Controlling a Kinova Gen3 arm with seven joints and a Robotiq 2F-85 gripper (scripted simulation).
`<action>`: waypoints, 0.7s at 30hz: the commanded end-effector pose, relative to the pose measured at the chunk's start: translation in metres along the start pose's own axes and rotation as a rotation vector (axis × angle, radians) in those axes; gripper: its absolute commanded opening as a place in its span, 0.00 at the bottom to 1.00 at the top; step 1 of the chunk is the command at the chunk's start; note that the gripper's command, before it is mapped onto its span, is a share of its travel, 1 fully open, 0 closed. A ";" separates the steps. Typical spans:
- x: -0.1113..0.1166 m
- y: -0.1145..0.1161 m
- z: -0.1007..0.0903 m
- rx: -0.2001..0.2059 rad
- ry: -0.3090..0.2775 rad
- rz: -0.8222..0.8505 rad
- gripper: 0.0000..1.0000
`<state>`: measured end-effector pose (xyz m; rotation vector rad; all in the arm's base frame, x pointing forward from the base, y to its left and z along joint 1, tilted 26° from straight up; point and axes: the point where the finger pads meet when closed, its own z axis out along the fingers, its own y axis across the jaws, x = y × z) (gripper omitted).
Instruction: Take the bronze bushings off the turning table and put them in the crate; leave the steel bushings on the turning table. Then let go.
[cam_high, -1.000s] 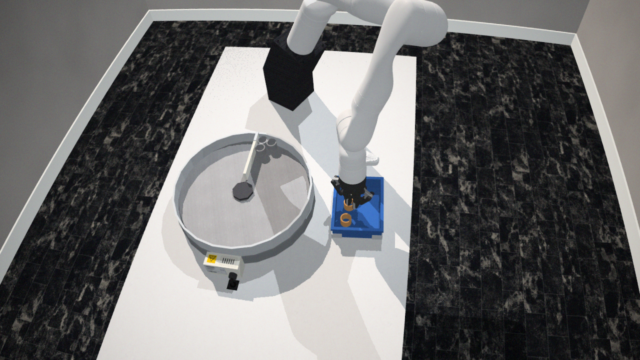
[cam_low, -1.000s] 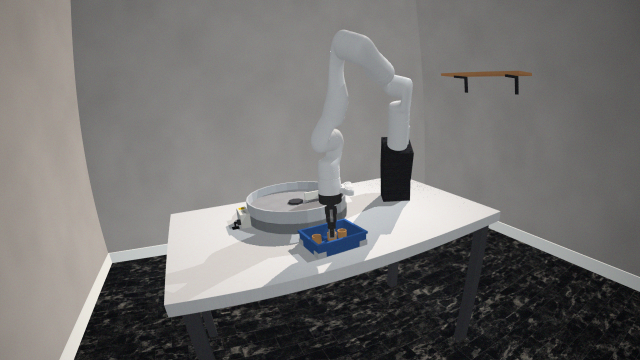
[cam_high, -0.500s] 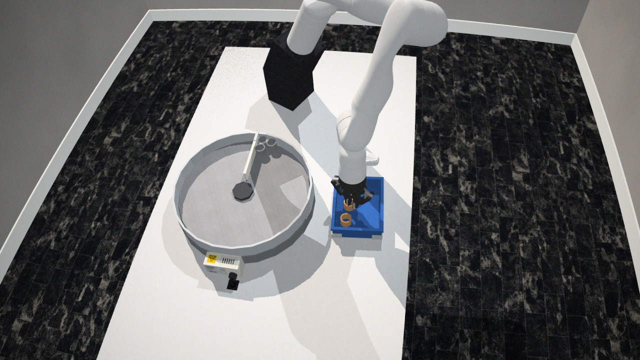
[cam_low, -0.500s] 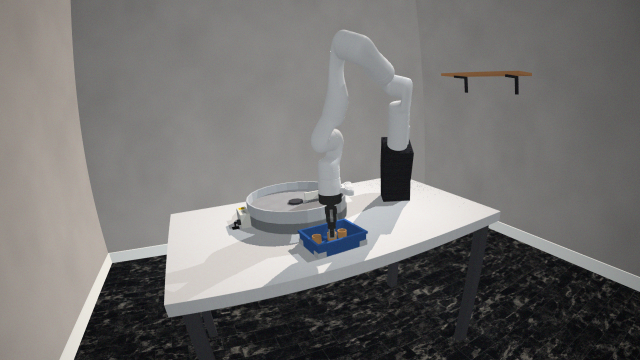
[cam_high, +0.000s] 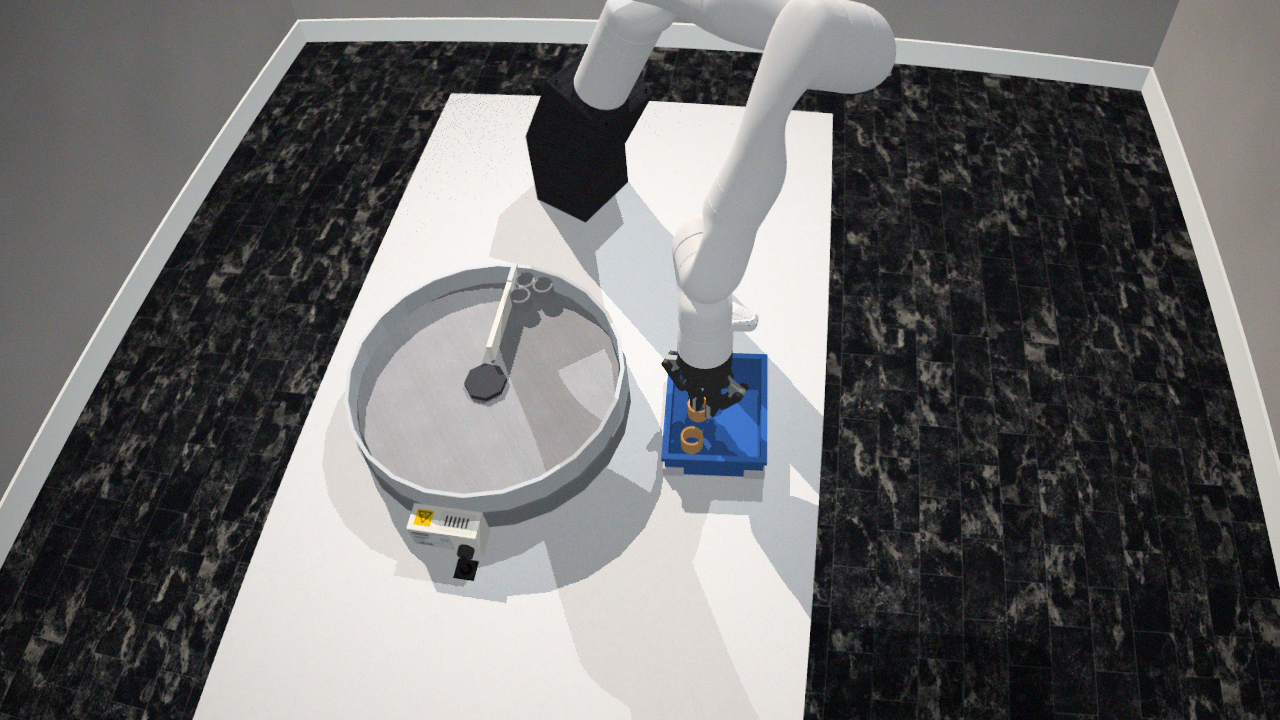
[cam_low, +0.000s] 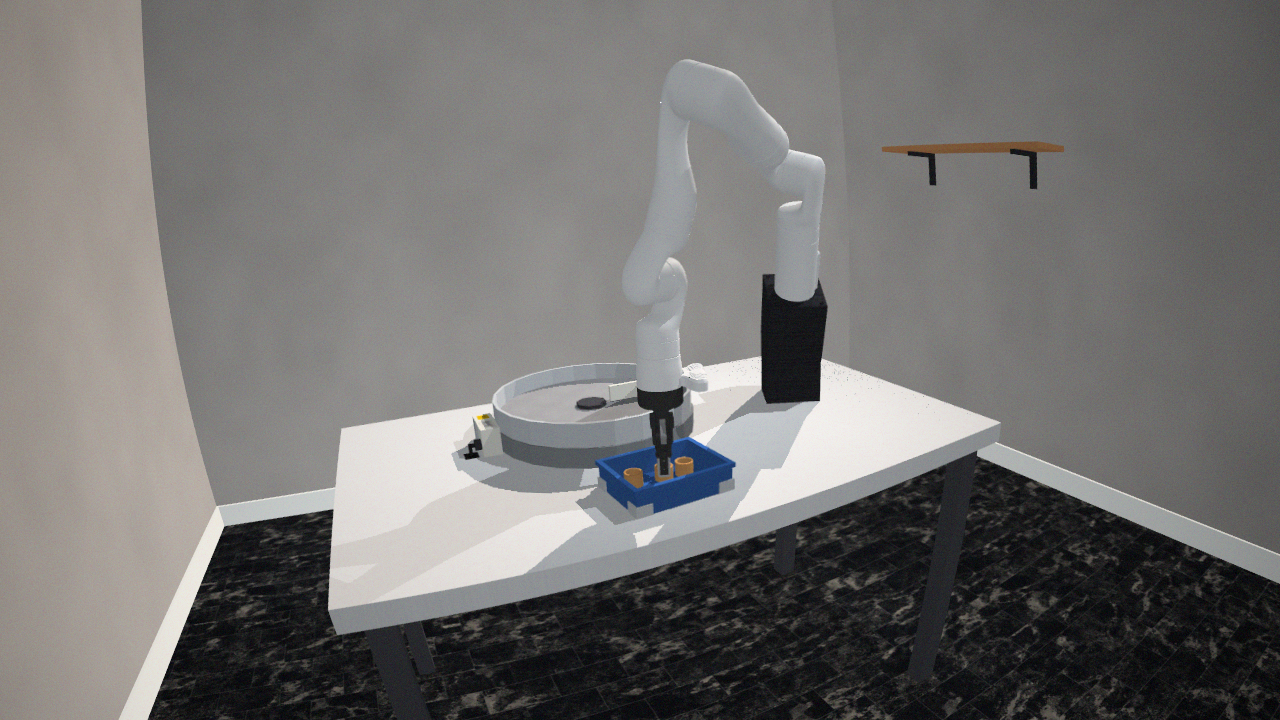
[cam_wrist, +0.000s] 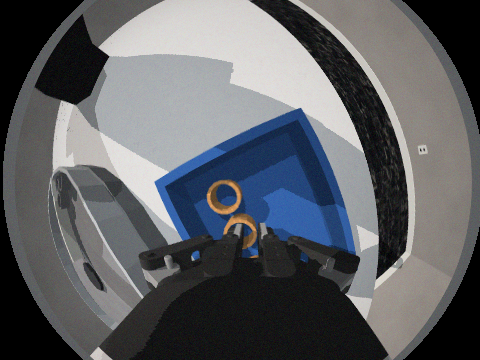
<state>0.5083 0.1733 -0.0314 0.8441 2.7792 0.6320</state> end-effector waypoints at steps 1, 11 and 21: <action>-0.001 0.000 -0.001 -0.001 -0.001 0.000 0.16; -0.001 0.001 -0.006 -0.001 -0.001 0.000 0.16; -0.001 0.001 -0.006 -0.001 -0.001 0.000 0.16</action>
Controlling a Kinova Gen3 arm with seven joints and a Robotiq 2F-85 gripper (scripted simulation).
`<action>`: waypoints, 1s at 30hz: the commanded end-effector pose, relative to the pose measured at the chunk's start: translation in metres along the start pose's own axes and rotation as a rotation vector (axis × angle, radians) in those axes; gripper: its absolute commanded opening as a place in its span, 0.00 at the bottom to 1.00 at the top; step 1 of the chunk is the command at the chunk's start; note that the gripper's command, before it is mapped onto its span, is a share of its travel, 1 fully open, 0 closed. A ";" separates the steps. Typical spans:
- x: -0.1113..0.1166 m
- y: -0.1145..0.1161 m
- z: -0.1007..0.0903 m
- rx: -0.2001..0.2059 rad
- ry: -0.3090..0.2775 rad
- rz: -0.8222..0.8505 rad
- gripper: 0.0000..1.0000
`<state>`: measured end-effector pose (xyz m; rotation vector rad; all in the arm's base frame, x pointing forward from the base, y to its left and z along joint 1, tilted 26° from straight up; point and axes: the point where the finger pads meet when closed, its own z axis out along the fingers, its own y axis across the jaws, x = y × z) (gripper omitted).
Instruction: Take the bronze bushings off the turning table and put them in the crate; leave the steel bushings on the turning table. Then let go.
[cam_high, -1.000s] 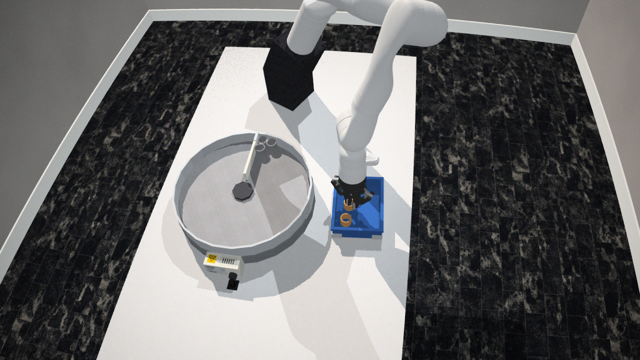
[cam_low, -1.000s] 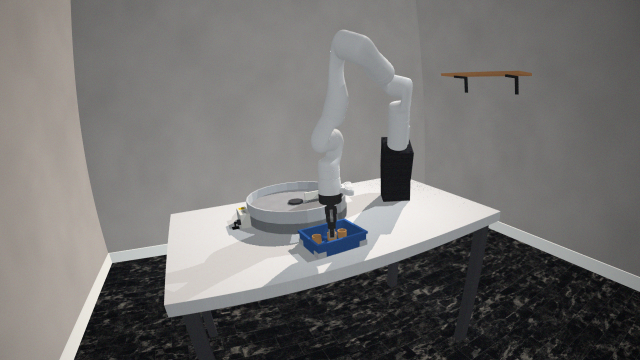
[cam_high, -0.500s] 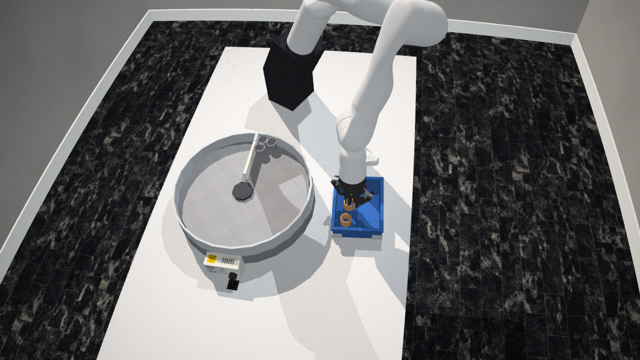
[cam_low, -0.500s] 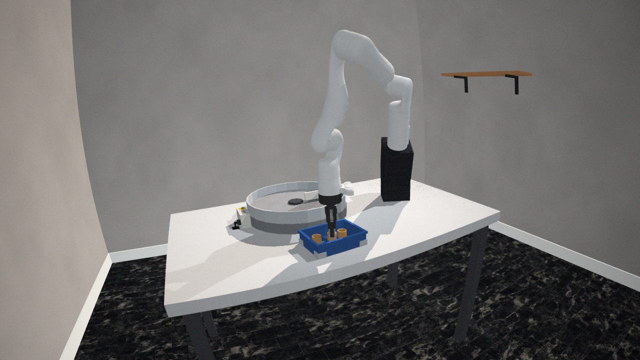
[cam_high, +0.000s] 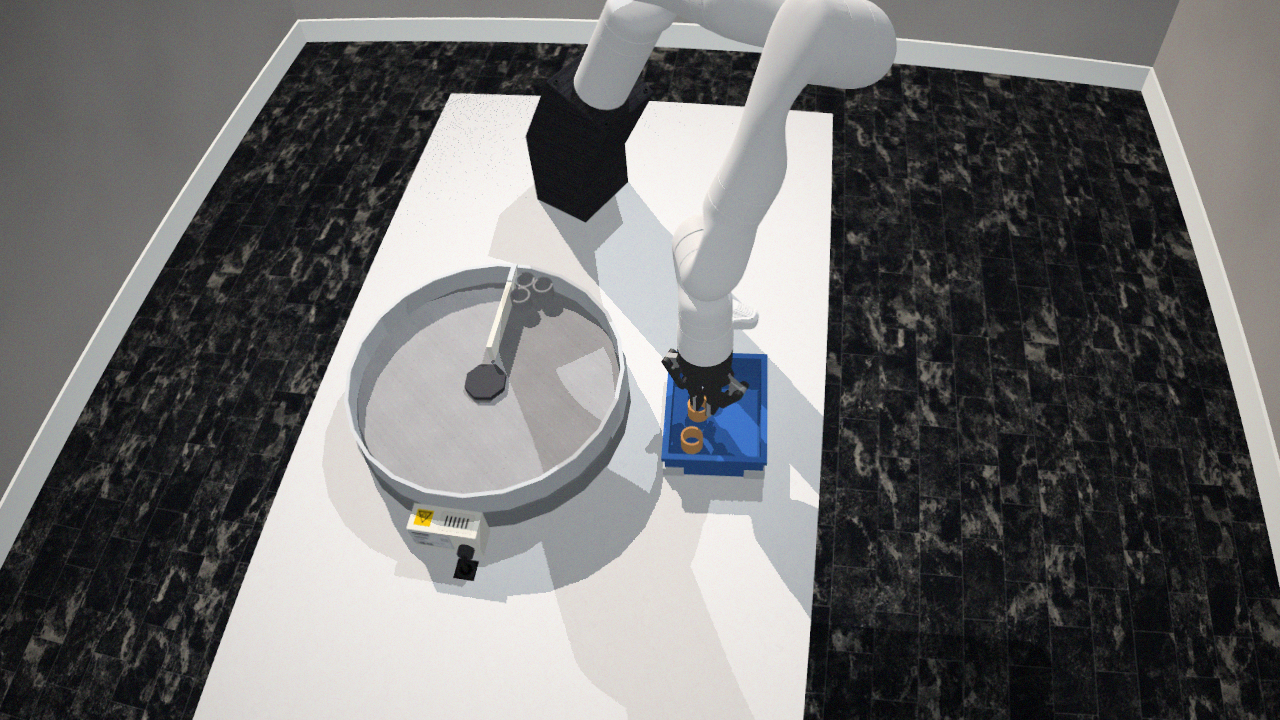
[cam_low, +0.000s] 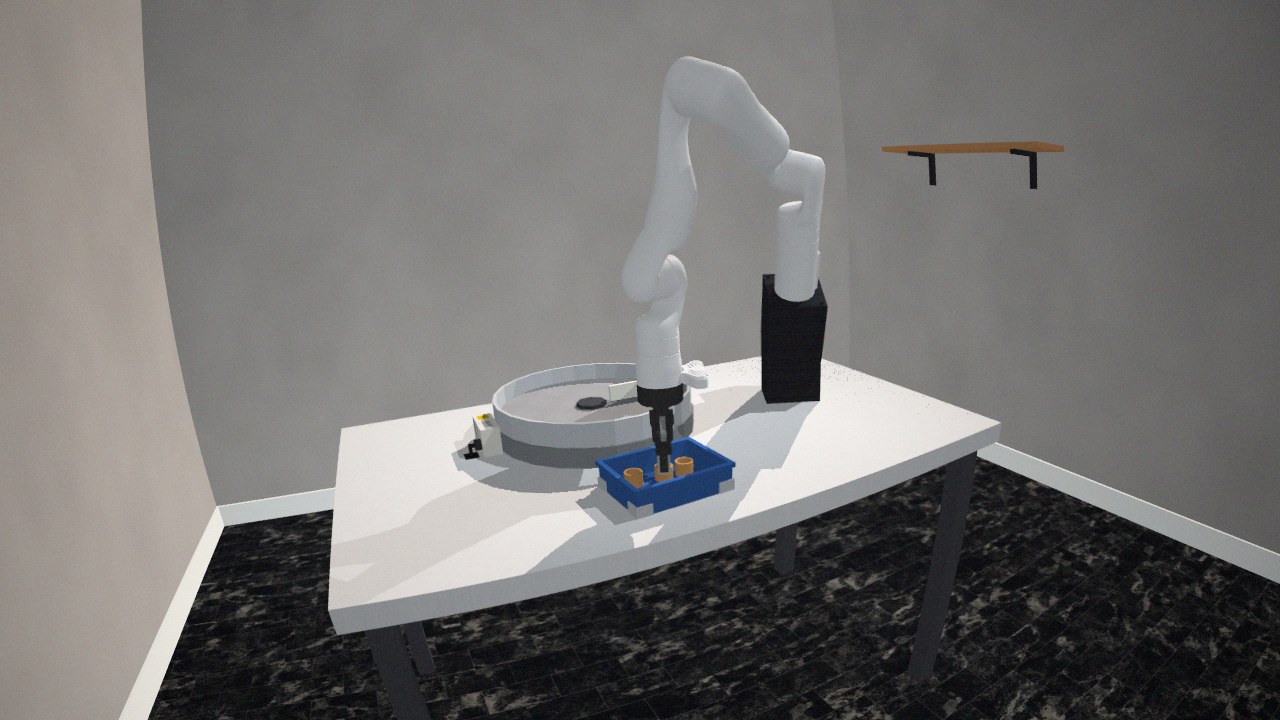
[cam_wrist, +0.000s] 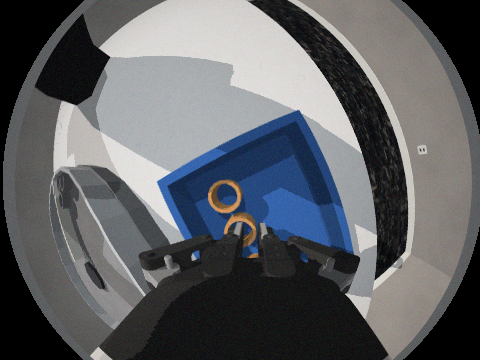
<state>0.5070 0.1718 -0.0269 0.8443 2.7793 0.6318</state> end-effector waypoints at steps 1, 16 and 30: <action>-0.001 0.001 -0.001 -0.001 -0.001 0.000 0.16; -0.001 0.001 -0.006 -0.001 -0.001 0.000 0.16; -0.001 0.001 -0.011 -0.001 -0.001 0.000 0.16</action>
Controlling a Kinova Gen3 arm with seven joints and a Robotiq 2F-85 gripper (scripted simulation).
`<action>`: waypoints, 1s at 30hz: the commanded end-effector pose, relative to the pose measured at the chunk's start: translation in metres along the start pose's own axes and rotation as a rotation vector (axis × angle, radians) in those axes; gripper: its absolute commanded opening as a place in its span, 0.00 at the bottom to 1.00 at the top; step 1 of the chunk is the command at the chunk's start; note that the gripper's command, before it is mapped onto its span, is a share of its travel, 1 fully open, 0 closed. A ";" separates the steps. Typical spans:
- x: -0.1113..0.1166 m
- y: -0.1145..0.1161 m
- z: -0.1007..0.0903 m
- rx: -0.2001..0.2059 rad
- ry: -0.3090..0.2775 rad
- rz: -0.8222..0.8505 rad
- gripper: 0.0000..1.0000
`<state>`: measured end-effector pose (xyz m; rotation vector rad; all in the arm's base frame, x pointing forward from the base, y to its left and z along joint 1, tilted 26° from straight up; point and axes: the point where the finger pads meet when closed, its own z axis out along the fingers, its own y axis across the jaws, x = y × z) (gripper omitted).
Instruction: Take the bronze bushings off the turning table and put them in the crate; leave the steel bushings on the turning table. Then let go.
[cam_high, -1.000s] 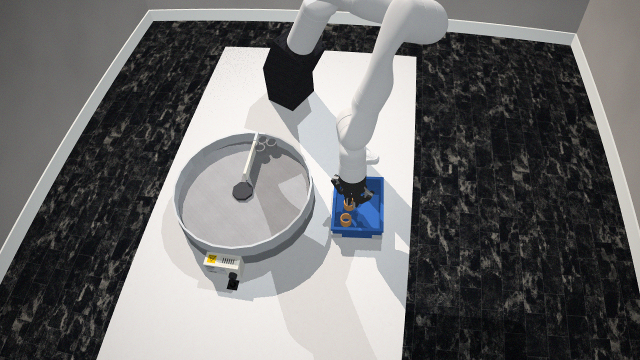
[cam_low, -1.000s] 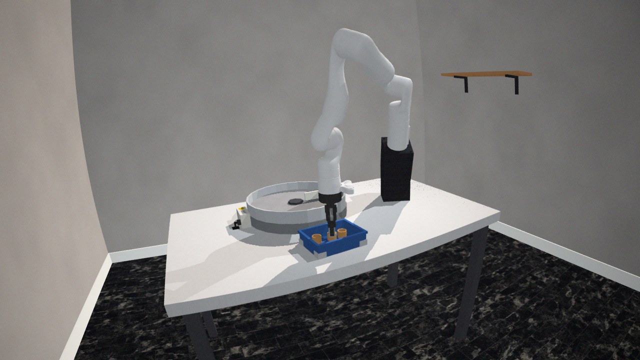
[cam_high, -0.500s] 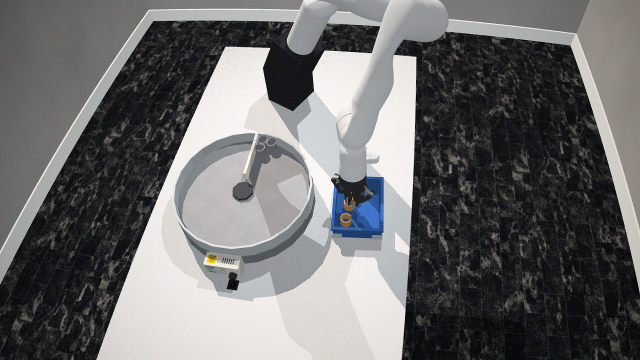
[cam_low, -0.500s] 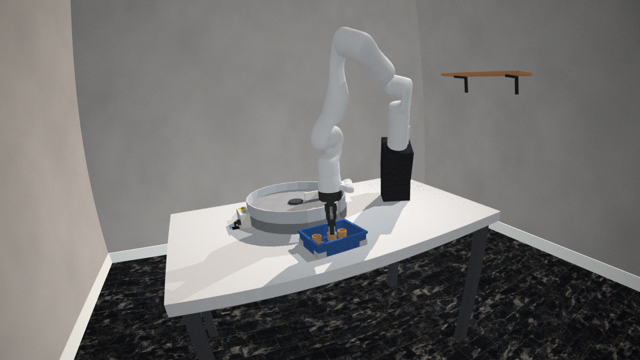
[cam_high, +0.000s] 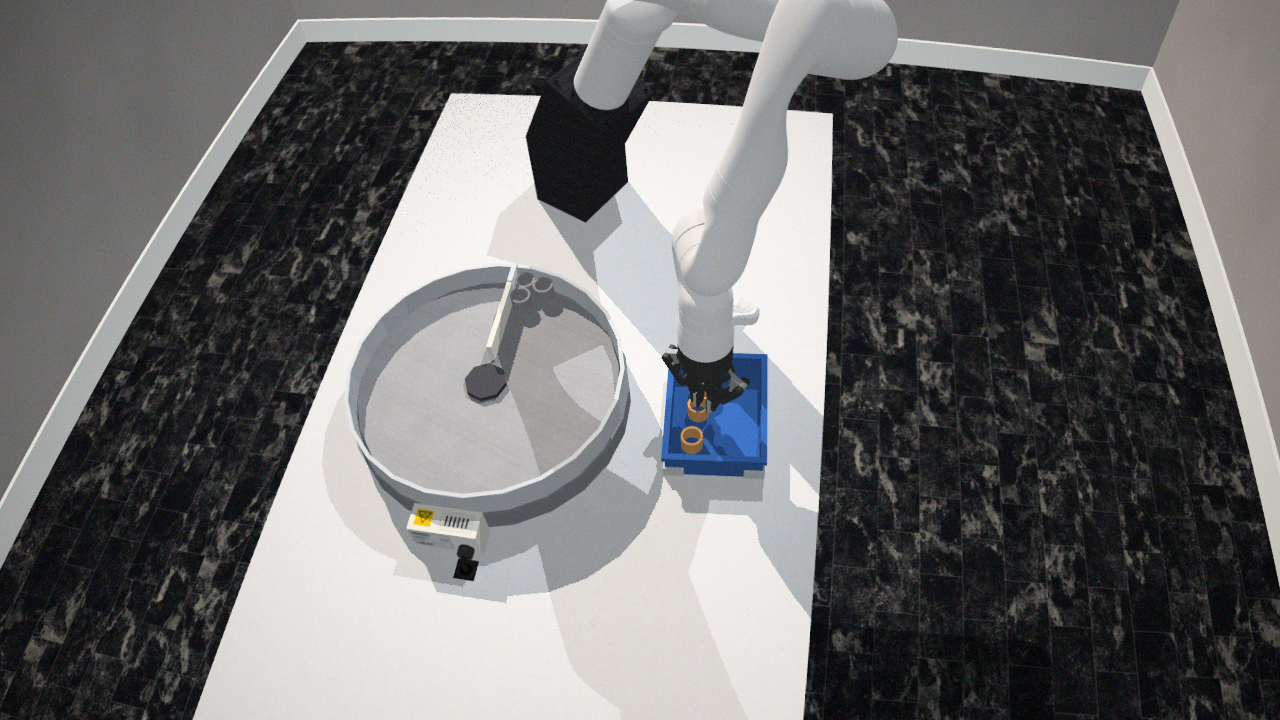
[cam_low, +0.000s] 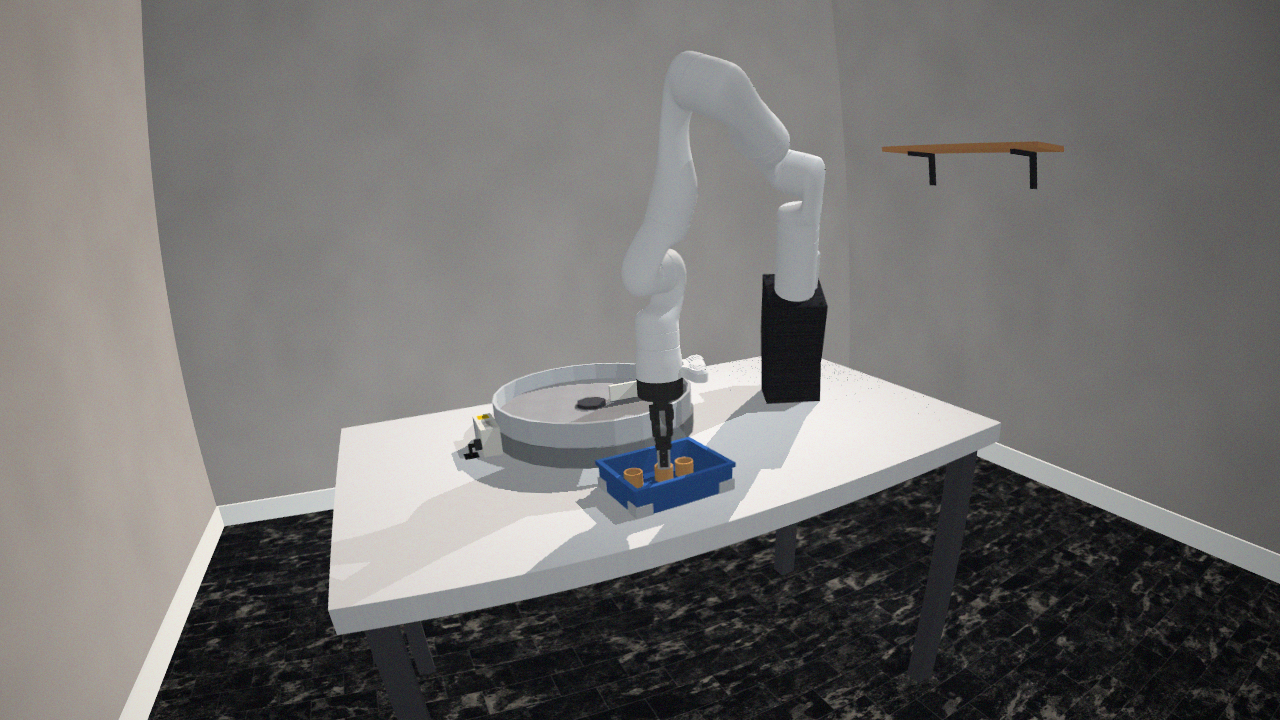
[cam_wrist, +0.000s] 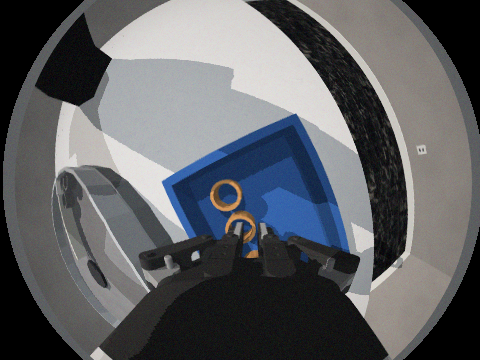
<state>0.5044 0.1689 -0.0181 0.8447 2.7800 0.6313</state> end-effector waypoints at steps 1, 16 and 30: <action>-0.001 0.001 -0.001 -0.002 -0.002 0.000 0.16; -0.001 0.001 -0.006 -0.001 -0.001 0.000 0.16; -0.001 0.001 -0.059 -0.001 -0.002 0.000 0.16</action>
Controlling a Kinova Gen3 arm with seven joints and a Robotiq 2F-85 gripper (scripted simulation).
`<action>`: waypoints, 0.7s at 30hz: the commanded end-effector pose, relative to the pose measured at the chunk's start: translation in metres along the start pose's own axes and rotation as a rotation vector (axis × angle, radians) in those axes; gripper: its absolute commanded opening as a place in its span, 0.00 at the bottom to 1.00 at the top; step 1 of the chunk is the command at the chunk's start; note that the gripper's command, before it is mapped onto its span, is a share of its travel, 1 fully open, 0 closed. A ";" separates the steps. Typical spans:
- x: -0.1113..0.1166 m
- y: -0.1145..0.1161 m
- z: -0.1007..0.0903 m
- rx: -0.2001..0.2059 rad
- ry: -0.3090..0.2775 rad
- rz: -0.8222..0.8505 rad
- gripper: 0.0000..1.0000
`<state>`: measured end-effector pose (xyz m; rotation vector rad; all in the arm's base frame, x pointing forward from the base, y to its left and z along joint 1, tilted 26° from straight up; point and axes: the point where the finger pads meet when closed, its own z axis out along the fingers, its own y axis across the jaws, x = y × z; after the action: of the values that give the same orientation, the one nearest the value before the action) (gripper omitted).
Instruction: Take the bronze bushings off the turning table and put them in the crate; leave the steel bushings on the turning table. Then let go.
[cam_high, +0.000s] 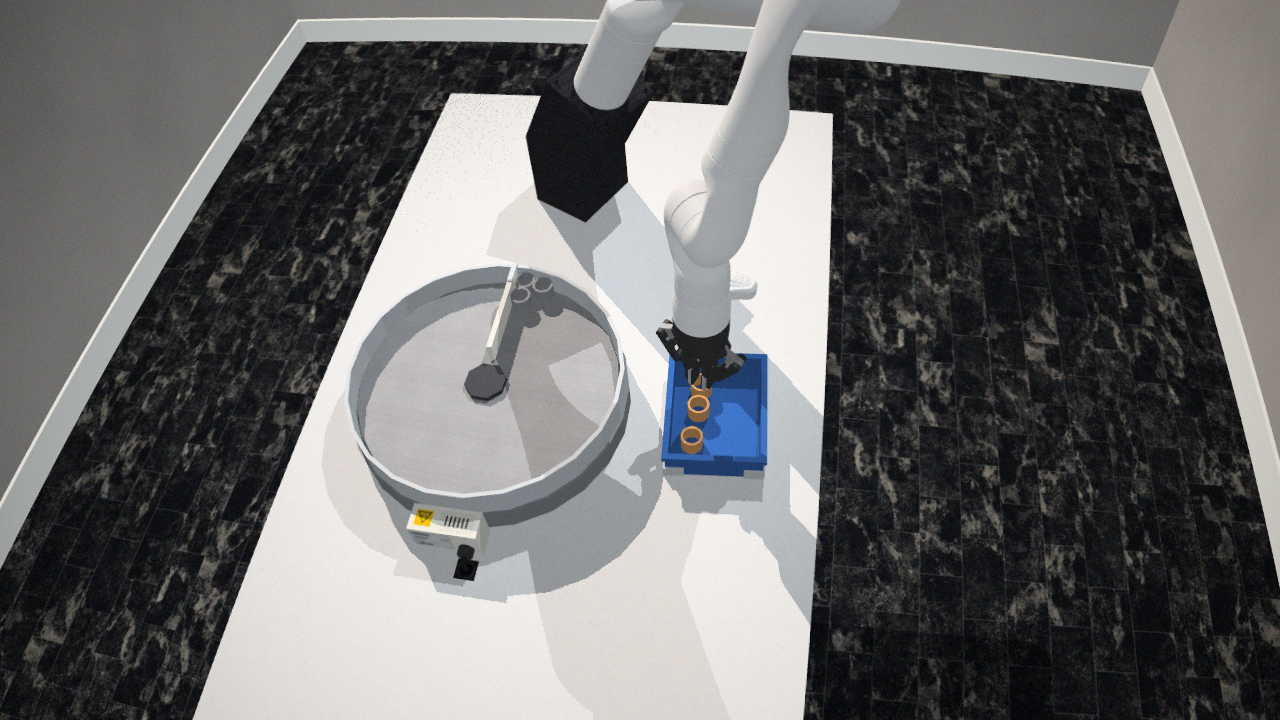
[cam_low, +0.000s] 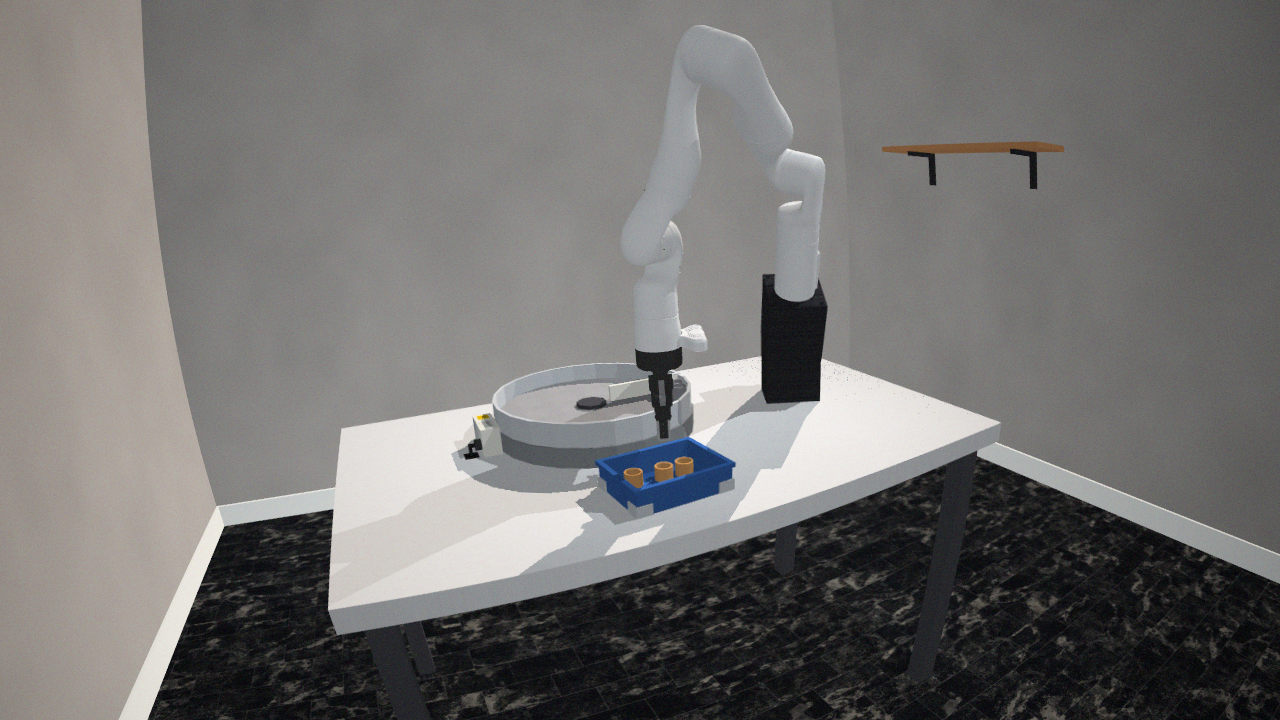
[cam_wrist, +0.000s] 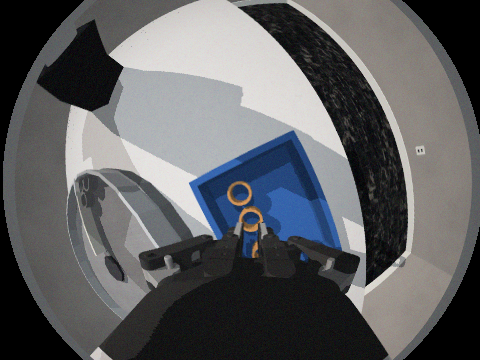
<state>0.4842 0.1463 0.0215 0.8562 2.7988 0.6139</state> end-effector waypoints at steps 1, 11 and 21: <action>-0.003 0.010 -0.010 -0.020 -0.013 -0.006 0.16; -0.003 0.009 -0.031 -0.019 -0.012 -0.006 0.16; -0.002 0.008 -0.063 -0.019 -0.012 -0.006 0.16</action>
<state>0.4725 0.1291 0.0776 0.8507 2.7858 0.6253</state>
